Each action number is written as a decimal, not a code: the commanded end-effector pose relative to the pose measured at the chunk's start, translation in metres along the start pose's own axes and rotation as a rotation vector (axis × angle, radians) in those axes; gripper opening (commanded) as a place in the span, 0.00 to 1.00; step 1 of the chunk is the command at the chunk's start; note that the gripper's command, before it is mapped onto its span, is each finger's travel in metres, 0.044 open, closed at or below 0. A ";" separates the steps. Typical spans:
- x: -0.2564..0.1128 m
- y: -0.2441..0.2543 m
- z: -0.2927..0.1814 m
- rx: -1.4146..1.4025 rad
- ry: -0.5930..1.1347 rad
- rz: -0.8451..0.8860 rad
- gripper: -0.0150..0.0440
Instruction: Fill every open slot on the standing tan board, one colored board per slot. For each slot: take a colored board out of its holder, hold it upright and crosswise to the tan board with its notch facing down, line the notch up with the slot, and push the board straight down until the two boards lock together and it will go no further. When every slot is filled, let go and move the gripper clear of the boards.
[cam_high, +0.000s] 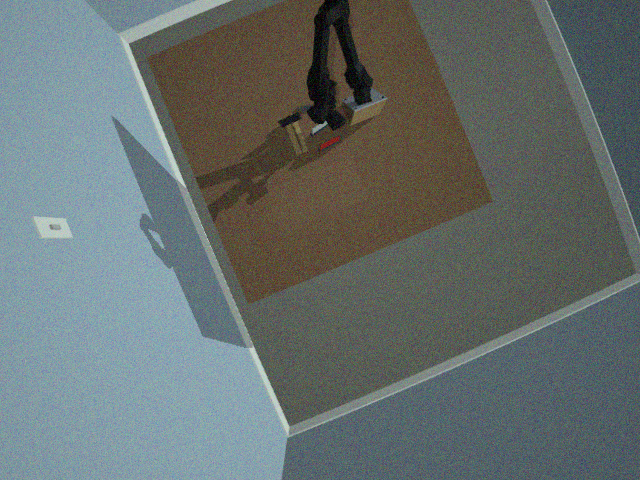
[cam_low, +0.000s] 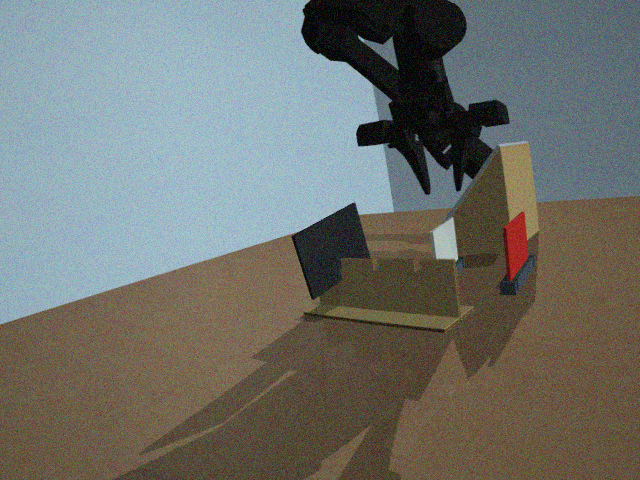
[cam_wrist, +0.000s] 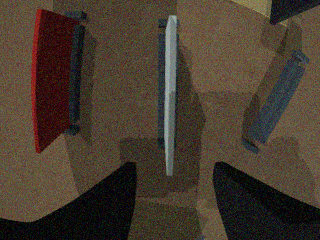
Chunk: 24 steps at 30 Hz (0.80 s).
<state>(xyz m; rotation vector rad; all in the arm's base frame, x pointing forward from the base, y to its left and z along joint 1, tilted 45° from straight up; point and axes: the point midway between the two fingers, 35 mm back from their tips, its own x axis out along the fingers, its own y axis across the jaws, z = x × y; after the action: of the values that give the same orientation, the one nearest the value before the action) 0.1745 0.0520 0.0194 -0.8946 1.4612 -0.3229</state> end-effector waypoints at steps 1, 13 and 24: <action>0.015 0.000 -0.001 -0.008 -0.002 -0.005 0.56; 0.030 -0.001 -0.001 -0.008 -0.002 -0.005 0.56; 0.048 -0.001 -0.001 -0.007 -0.002 -0.006 0.56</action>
<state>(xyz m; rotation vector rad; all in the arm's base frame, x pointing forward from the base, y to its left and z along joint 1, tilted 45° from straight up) 0.1813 0.0241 -0.0095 -0.8909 1.4522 -0.3215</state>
